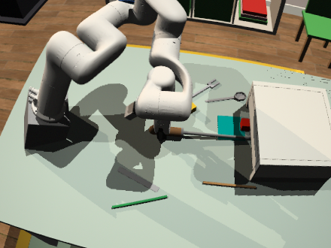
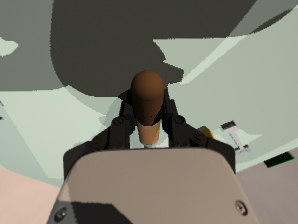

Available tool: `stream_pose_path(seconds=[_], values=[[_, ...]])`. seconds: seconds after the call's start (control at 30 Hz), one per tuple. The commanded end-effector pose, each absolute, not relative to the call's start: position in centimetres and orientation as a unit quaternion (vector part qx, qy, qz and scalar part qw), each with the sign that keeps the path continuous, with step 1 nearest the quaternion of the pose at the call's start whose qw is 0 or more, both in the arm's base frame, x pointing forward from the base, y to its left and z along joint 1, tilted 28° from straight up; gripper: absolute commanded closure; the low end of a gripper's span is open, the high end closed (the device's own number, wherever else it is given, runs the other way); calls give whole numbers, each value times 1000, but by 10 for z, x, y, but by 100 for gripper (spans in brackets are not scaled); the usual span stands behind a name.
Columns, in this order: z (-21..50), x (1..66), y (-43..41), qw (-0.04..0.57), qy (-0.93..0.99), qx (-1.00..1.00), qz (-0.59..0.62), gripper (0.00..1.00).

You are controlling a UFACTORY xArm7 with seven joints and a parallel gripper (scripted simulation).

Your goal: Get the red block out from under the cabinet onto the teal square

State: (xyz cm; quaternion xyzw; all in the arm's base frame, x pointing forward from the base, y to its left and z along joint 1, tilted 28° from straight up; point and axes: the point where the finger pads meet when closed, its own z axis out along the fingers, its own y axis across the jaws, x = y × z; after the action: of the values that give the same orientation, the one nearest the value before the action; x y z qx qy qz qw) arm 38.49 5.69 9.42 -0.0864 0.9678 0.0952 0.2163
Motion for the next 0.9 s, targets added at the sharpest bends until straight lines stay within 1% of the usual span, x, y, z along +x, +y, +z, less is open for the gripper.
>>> stream_pose_path(seconds=[0.0, 0.87], values=[[93, 381, 56, 218, 967, -86, 95, 100], [82, 358, 53, 218, 967, -86, 95, 100]])
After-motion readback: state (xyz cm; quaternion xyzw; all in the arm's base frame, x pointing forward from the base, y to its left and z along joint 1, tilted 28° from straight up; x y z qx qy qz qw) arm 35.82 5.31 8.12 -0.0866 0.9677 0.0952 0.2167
